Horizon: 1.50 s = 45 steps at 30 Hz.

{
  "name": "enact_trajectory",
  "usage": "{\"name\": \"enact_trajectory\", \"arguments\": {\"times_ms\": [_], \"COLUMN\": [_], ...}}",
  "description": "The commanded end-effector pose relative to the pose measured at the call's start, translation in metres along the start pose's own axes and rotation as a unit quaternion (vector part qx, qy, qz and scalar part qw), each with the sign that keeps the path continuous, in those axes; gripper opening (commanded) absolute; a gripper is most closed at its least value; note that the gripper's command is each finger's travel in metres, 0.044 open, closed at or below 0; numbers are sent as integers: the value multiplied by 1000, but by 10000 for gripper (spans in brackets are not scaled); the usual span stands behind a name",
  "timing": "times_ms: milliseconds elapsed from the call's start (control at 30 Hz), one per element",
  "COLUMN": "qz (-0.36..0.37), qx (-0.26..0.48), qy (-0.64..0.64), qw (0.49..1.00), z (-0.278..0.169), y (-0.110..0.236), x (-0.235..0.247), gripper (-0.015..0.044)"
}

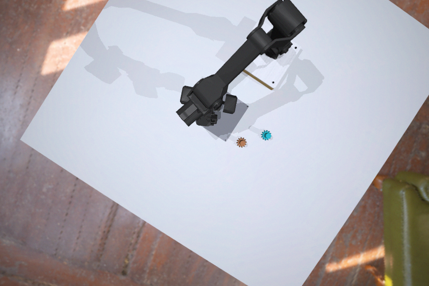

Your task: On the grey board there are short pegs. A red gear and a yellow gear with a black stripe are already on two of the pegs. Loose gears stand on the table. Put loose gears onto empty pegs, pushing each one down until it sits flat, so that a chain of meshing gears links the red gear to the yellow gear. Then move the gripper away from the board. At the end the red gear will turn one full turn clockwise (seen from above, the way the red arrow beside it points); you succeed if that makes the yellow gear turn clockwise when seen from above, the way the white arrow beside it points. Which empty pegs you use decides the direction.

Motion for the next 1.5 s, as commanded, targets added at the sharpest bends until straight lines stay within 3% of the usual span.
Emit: {"name": "enact_trajectory", "arguments": {"times_ms": [0, 333, 1000, 1367, 1467], "qz": [1, 1, 2, 2, 2], "qx": [4, 4, 4, 4, 4], "qy": [-30, -77, 72, 23, 14], "qw": [1000, 997, 997, 1000, 1000], "z": [-2, -2, -3, -1, -2], "y": [-8, -10, -14, -17, -15], "x": [1, 0, 1, 1, 1], "gripper": [0, 0, 0, 0, 79]}}
Point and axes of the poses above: the point midway between the two fingers, 35 mm back from their tips, its own y axis back along the fingers, its own x axis across the jaws, z = x × y, the point moved 2 cm from there along y, back along the fingers, and after that the axes turned 5 degrees about y, right-handed, at the moved point
